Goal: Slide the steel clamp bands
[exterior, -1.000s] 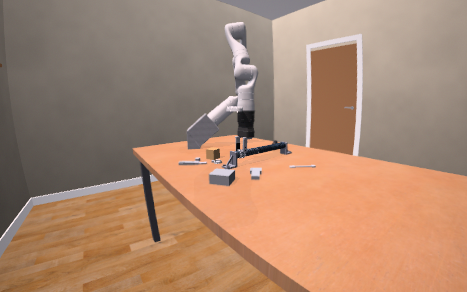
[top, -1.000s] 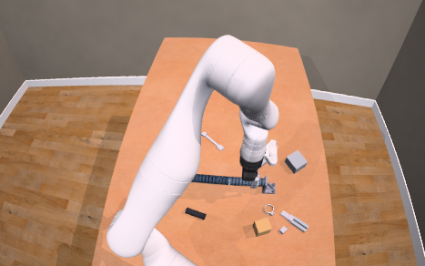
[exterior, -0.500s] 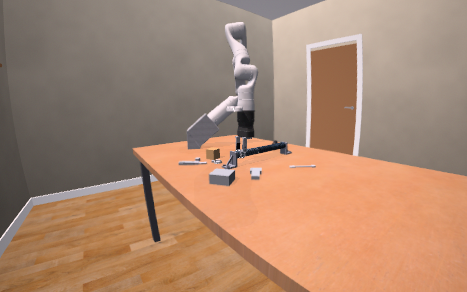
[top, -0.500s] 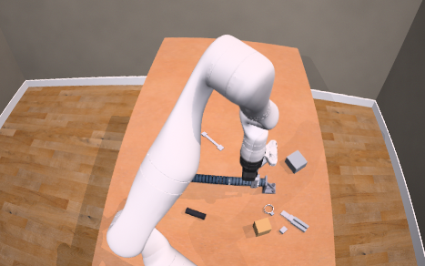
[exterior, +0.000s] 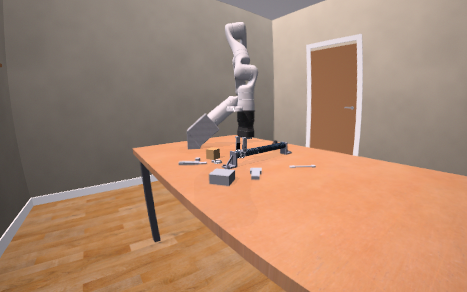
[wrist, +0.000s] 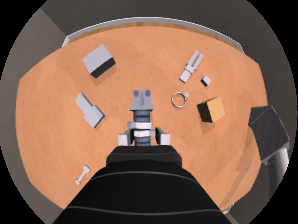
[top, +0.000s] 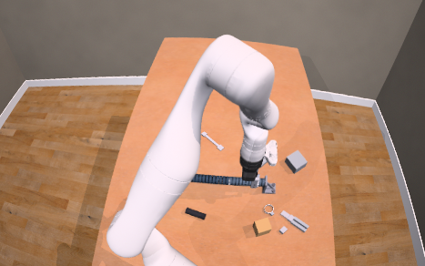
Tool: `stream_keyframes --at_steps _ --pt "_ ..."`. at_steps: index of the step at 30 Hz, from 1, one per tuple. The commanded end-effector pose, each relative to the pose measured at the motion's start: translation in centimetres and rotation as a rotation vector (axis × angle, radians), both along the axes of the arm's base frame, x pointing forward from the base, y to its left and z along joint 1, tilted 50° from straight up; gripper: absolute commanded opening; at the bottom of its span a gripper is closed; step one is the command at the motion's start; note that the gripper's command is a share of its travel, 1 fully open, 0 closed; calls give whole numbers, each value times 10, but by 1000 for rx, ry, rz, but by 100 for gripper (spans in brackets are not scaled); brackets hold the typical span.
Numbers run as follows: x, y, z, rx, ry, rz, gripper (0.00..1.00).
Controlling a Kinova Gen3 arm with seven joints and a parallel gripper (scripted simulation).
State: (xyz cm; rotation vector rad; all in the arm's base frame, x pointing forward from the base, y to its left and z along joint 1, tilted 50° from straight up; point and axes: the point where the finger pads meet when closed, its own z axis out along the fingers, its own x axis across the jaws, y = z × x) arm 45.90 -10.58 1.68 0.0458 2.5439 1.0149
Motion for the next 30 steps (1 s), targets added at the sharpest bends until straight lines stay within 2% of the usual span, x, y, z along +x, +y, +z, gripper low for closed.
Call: stream_keyframes --at_steps 1,9,10,30 --pt "11 15 -8 17 -11 10 75" --pt "11 15 -8 17 -11 10 75" --pt "11 15 -8 17 -11 10 100" --pt "11 15 -8 17 -11 10 100"
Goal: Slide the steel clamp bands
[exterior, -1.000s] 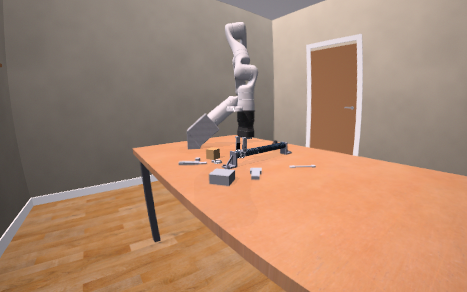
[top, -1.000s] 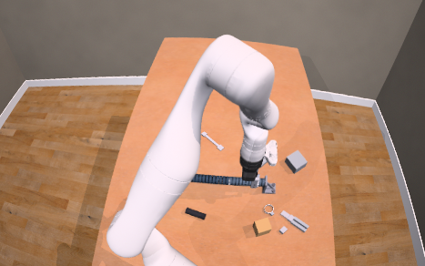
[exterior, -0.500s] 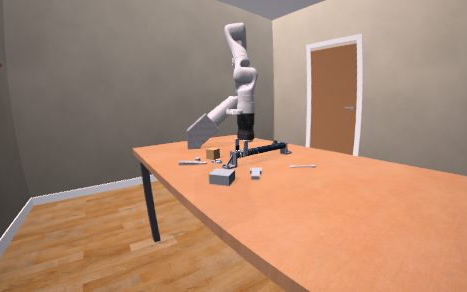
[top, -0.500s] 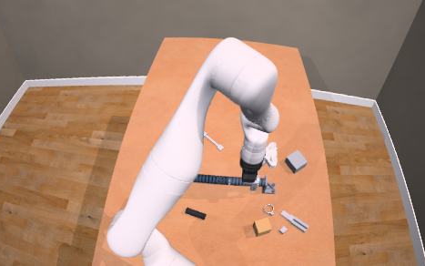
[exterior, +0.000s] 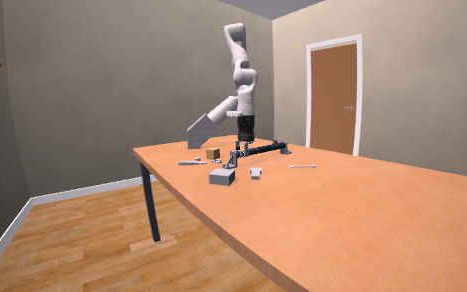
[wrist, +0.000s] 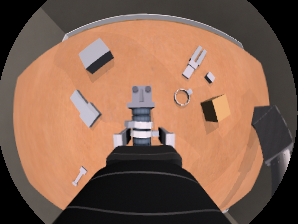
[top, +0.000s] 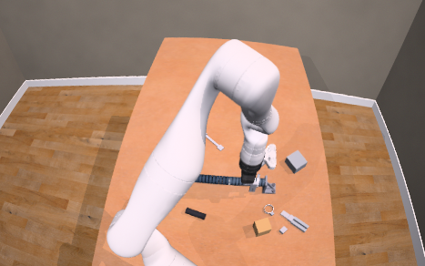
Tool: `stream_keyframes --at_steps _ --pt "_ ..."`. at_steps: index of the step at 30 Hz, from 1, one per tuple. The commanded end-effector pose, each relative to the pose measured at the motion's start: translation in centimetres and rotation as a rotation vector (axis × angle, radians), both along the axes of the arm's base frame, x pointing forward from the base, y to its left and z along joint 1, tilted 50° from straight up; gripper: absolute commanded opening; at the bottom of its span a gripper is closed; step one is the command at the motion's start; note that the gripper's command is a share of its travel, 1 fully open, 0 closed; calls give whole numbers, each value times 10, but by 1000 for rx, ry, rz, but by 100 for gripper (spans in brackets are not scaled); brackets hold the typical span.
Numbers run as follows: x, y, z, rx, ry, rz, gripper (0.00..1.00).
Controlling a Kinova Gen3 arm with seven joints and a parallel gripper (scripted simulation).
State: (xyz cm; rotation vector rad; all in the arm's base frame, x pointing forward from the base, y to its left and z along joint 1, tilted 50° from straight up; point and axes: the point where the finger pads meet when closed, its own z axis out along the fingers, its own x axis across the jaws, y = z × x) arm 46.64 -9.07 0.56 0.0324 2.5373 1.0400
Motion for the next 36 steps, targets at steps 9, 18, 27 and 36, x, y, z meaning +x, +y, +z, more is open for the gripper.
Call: stream_keyframes --at_steps 9,18,27,36 --pt "4 0 3 1 -8 -3 100" --pt "2 -4 7 1 -8 -3 100" --pt "-12 -29 31 1 -8 -3 100" --pt "-21 -45 47 1 -8 -3 100"
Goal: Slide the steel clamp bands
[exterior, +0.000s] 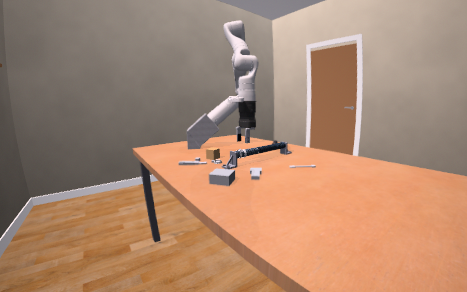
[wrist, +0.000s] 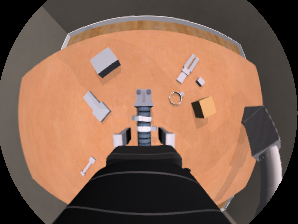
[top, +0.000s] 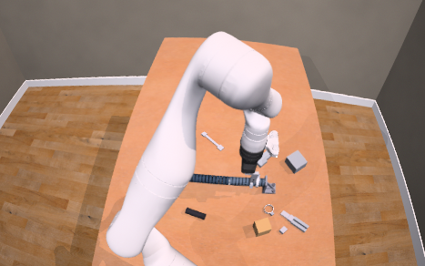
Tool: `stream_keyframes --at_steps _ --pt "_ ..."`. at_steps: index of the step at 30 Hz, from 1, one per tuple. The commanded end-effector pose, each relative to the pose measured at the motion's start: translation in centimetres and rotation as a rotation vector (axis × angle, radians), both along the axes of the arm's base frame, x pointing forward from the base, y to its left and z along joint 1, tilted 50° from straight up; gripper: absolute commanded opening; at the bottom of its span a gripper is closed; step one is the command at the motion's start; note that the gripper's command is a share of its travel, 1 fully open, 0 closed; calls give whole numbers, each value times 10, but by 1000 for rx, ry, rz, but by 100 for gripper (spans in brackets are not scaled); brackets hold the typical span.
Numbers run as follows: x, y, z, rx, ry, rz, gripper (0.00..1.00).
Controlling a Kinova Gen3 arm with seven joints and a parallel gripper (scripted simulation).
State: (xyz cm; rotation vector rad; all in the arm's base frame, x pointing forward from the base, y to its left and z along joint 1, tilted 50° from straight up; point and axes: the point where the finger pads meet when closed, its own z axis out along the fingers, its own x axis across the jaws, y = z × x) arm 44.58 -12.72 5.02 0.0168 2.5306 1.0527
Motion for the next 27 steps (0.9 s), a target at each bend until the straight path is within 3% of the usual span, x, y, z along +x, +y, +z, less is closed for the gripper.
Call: stream_keyframes --at_steps 1,27 --pt "-1 -9 2 -7 -2 -14 100" --pt "1 -3 0 -7 -2 -14 100"
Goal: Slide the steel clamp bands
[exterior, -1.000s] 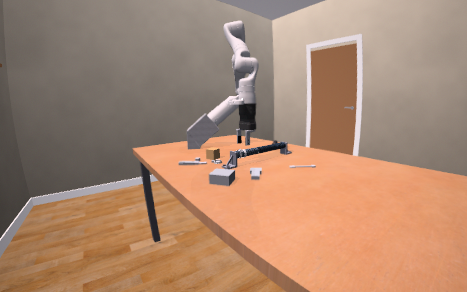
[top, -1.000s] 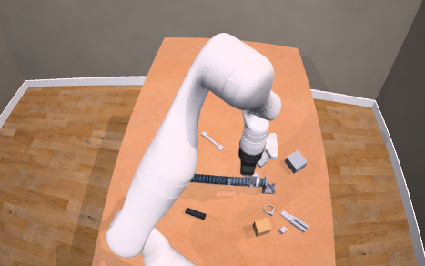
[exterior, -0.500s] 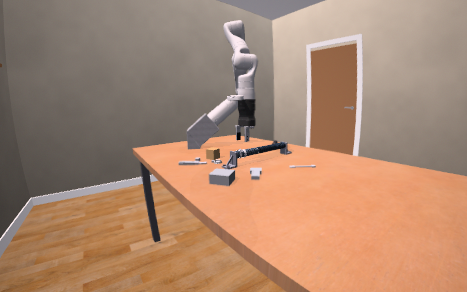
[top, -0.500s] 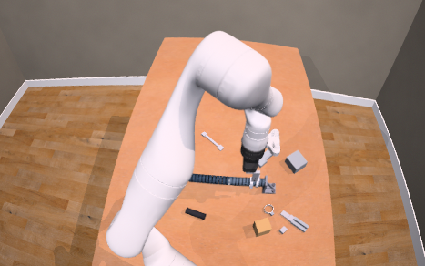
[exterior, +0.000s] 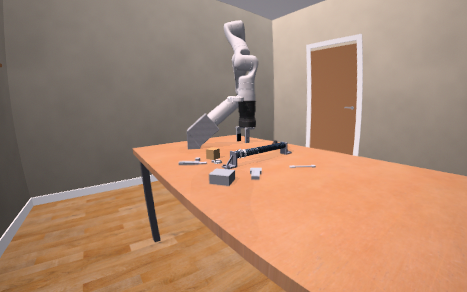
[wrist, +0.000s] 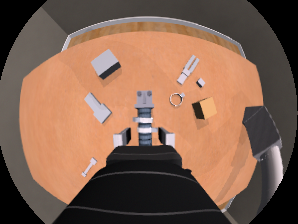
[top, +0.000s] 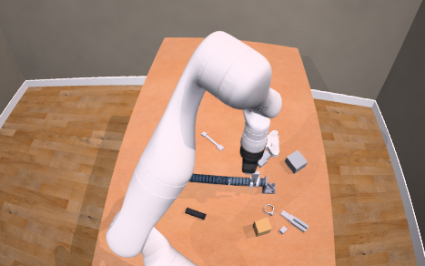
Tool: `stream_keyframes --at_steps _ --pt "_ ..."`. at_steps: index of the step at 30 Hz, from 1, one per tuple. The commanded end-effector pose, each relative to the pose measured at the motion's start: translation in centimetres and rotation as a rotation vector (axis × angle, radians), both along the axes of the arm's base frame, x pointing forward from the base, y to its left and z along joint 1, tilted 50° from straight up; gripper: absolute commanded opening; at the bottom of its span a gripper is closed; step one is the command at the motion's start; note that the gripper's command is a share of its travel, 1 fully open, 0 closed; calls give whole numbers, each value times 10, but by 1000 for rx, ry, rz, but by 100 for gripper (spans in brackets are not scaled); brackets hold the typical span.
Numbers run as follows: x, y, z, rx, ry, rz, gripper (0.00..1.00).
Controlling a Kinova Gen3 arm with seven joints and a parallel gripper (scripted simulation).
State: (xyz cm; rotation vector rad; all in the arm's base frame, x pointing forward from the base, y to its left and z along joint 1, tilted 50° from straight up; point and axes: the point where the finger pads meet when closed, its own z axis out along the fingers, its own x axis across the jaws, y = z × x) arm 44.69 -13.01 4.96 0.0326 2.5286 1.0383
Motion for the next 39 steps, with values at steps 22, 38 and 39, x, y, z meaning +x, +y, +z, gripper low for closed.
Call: stream_keyframes --at_steps 22,38,39 --pt "0 0 0 -1 0 0 86" --pt "0 0 0 -1 0 0 86" --pt "0 0 0 -1 0 0 86"
